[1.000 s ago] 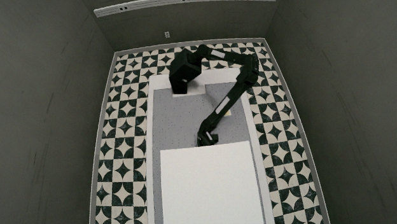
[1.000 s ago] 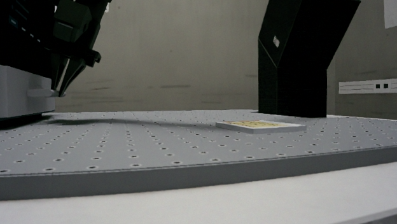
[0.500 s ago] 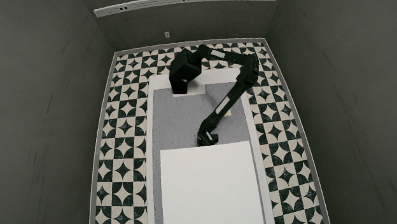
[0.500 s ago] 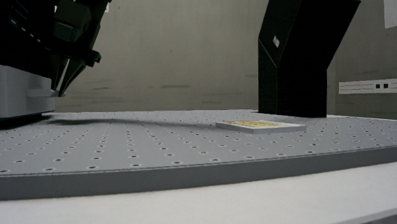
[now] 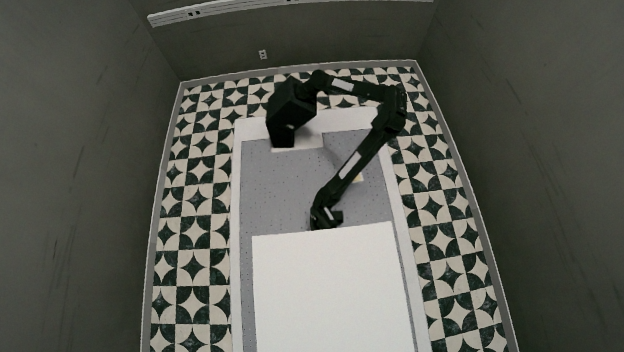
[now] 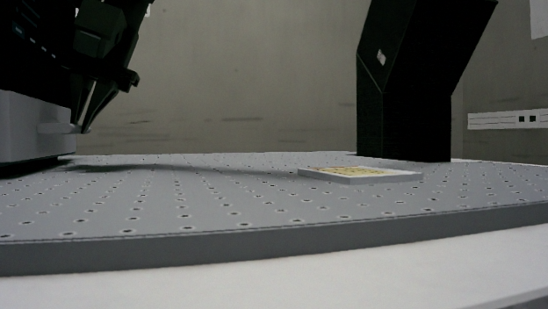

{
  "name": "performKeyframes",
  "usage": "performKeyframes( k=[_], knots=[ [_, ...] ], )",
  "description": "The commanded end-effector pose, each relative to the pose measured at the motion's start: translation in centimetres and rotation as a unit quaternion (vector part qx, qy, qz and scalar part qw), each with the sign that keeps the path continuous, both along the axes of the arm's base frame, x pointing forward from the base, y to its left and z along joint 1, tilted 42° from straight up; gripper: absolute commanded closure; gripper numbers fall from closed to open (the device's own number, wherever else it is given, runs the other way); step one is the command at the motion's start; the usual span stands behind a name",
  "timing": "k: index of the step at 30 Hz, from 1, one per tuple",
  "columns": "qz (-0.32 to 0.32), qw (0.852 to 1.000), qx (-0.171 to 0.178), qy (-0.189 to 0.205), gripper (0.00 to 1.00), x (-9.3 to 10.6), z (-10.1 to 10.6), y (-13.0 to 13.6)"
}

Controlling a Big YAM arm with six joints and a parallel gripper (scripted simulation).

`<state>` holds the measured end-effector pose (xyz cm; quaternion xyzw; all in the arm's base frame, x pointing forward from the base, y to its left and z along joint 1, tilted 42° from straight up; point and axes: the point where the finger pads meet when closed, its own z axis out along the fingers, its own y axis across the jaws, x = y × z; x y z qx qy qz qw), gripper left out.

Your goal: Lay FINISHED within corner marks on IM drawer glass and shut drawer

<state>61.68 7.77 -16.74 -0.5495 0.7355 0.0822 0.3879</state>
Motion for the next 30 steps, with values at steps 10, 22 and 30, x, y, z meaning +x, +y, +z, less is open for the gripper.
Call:
performKeyframes(
  k=[10, 22, 30],
  knots=[
    [0.005, 1.000, 0.002, -0.010, 0.93, 1.02, -0.16, 1.31],
    [0.012, 1.000, 0.002, 0.019, 0.93, 0.42, -0.55, 1.37],
    [0.012, 1.000, 0.003, 0.020, 0.93, 0.24, -0.67, 1.38]
  ],
)
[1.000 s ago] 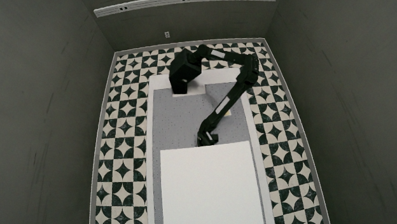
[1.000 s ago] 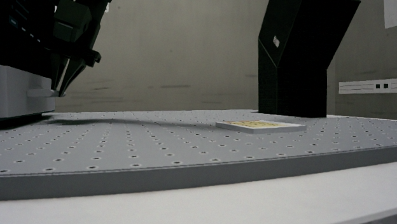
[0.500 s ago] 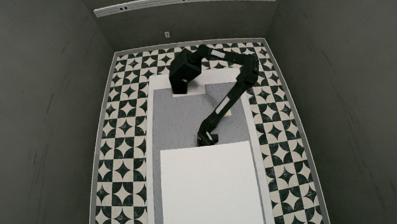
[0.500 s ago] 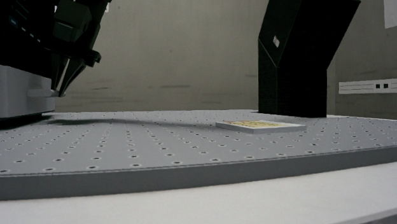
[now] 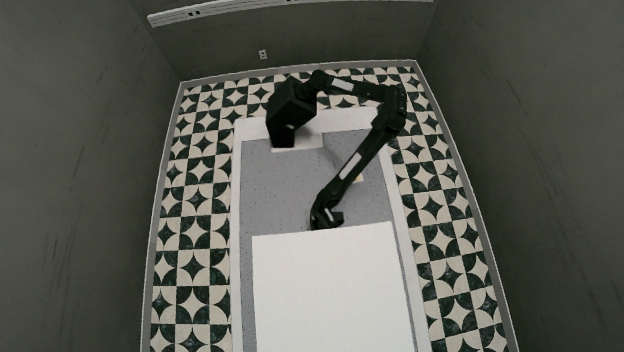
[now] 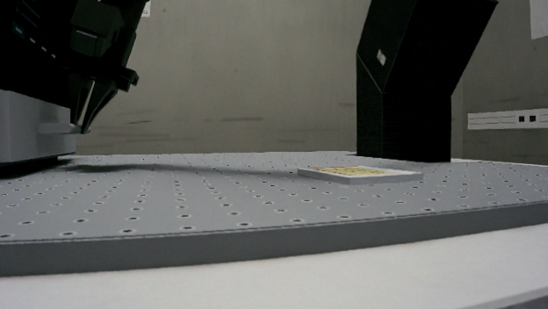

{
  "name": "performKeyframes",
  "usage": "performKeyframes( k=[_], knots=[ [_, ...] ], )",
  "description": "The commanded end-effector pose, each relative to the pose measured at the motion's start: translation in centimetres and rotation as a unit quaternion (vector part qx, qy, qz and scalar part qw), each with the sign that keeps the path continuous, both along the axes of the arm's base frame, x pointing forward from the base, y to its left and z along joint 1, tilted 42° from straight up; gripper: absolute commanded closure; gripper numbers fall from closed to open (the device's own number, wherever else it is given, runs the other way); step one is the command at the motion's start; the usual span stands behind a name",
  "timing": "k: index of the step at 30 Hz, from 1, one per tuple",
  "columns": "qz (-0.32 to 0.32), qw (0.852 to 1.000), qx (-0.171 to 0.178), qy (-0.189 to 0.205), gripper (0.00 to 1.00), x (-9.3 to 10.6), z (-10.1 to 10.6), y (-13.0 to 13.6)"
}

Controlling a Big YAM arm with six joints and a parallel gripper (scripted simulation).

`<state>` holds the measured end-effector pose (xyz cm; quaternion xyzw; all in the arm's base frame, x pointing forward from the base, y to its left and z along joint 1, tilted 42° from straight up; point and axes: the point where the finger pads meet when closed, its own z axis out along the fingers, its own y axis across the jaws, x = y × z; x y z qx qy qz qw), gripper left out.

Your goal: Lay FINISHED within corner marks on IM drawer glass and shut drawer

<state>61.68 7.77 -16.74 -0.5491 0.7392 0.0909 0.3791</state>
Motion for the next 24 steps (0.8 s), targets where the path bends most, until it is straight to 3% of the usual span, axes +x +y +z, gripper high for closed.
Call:
performKeyframes(
  k=[1, 24],
  knots=[
    [0.010, 1.000, 0.001, 0.007, 0.93, 0.2, -0.7, 1.4],
    [0.009, 1.000, 0.002, 0.009, 0.93, -1.3, -1.5, 1.4]
  ],
)
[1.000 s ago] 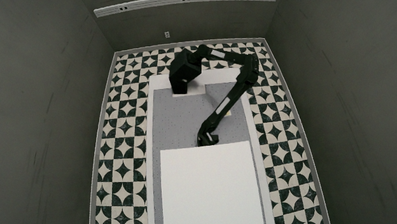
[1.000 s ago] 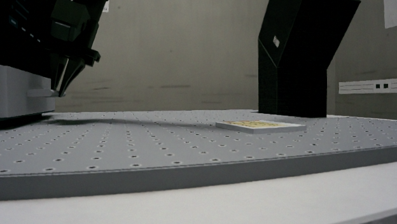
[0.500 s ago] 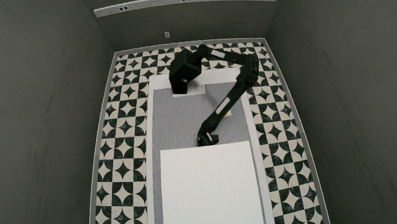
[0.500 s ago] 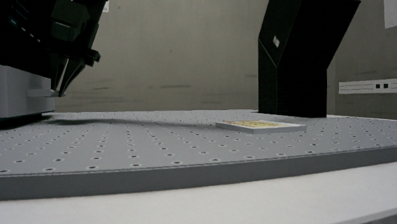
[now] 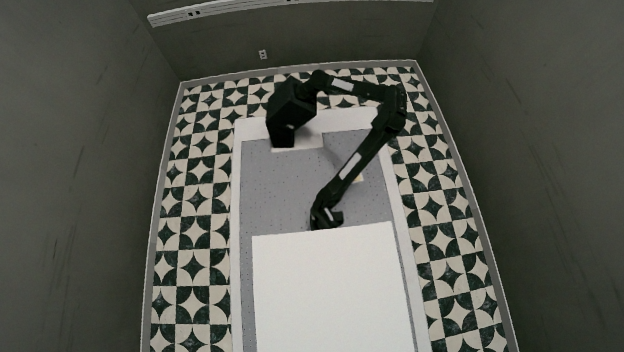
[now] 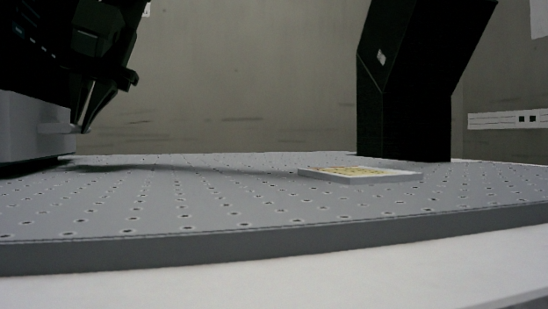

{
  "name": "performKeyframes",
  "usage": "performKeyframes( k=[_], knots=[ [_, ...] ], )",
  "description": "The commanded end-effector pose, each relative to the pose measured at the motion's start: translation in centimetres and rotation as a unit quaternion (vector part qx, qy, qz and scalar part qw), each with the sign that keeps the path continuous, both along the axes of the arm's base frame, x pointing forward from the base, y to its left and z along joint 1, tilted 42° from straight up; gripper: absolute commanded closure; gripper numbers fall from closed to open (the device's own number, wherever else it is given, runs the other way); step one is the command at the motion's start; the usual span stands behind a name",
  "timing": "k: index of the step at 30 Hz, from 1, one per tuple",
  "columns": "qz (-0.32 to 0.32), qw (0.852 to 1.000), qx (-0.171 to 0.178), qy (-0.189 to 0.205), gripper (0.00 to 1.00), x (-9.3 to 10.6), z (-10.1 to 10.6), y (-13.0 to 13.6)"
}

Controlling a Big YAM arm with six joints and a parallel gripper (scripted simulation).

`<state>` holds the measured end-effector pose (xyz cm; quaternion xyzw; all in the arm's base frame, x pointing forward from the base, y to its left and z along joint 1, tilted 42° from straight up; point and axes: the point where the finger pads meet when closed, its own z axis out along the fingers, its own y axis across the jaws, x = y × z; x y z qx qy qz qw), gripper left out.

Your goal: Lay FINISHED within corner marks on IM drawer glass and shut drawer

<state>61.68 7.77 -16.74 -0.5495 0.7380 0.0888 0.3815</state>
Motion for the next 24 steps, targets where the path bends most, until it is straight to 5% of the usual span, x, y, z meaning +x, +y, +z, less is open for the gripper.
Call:
performKeyframes(
  k=[1, 24],
  knots=[
    [0.009, 1.000, 0.002, 0.012, 0.93, -1.29, -1.51, 1.43],
    [0.008, 1.000, 0.004, 0.015, 0.93, -1.99, -1.92, 1.49]
  ],
)
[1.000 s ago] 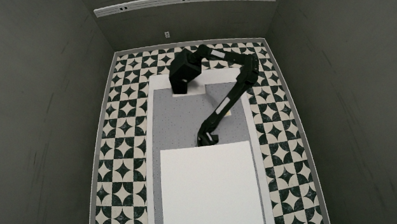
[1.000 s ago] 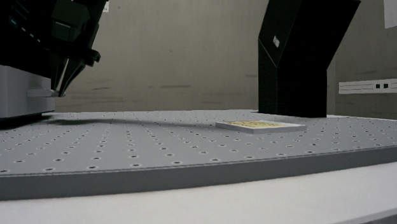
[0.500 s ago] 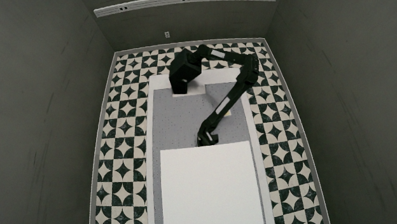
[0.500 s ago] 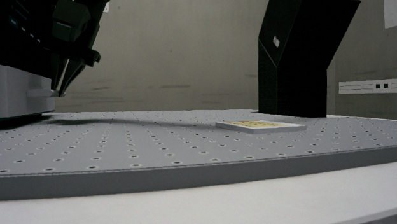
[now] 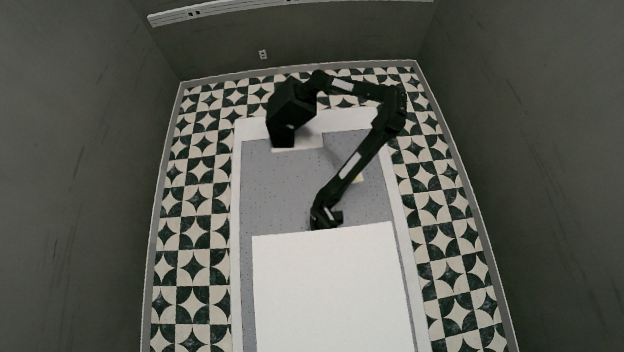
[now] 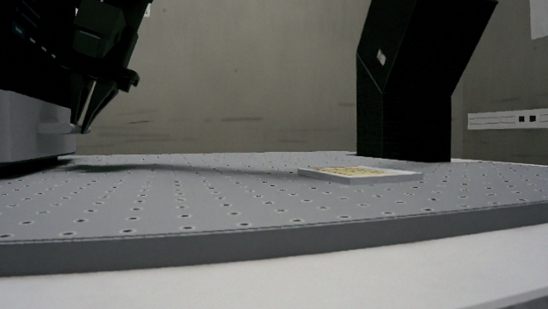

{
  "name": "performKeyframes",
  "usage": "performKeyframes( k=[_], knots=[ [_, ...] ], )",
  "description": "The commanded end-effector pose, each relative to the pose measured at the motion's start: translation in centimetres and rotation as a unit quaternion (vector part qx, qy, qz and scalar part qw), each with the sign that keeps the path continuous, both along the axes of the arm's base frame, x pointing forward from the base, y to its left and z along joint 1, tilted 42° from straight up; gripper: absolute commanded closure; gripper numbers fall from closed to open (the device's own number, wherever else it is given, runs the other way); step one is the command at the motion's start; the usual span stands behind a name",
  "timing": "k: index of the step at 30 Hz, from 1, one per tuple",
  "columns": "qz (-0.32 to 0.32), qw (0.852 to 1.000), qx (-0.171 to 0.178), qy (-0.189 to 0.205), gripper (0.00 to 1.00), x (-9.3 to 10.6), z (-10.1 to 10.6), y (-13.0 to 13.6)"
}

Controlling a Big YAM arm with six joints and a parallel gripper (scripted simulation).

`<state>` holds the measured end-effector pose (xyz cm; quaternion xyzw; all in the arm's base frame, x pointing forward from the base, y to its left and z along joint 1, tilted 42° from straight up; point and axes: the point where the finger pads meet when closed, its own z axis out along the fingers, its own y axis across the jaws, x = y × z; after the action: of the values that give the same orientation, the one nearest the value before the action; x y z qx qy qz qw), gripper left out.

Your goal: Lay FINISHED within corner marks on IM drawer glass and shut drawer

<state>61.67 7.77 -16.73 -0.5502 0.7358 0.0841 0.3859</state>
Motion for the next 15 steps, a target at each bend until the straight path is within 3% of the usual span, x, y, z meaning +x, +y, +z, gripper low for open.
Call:
performKeyframes(
  k=[1, 15],
  knots=[
    [0.009, 1.000, 0.005, 0.022, 0.93, -1.98, -1.92, 1.49],
    [0.009, 1.000, 0.005, 0.026, 0.93, -2.14, -2.02, 1.50]
  ],
)
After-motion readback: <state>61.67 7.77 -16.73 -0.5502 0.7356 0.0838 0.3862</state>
